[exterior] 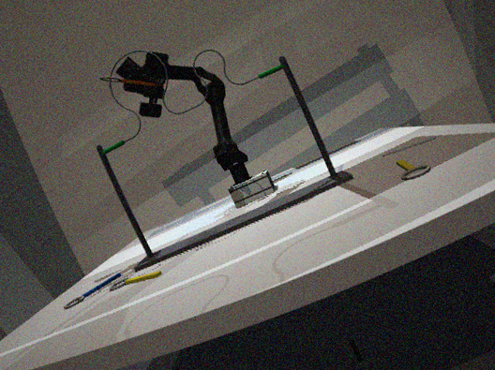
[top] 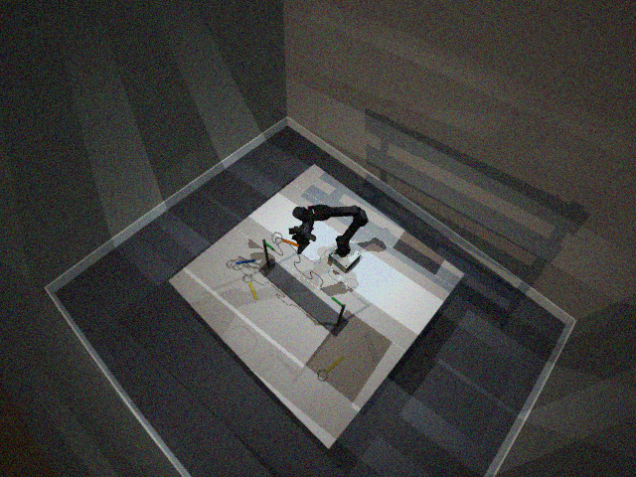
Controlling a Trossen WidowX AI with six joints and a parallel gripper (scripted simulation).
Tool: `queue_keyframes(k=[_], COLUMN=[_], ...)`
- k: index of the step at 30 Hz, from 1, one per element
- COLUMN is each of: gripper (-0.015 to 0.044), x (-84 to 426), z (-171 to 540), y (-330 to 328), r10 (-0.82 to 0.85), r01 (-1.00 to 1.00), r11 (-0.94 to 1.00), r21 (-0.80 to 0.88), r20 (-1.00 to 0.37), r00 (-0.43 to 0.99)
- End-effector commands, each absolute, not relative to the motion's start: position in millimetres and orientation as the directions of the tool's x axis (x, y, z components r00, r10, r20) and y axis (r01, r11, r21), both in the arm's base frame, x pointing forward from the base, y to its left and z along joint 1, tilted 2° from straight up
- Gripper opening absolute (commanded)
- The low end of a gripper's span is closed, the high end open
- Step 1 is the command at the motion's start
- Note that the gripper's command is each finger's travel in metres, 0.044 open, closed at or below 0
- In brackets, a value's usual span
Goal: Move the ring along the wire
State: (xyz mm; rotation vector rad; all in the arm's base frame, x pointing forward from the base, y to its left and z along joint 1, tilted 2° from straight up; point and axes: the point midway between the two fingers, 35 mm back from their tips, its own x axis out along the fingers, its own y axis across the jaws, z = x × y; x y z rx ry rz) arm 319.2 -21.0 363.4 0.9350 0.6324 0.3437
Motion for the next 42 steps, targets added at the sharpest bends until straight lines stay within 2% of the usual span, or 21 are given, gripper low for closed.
queue_keyframes(k=[1, 42], gripper=[-0.015, -0.015], x=[319, 322], z=[362, 350], y=[-22, -35], r10=[0.513, 0.264], r01=[-0.012, -0.054], r11=[0.601, 0.921], r21=[0.799, 0.385], r20=[-0.374, -0.516], r00=[0.773, 0.815])
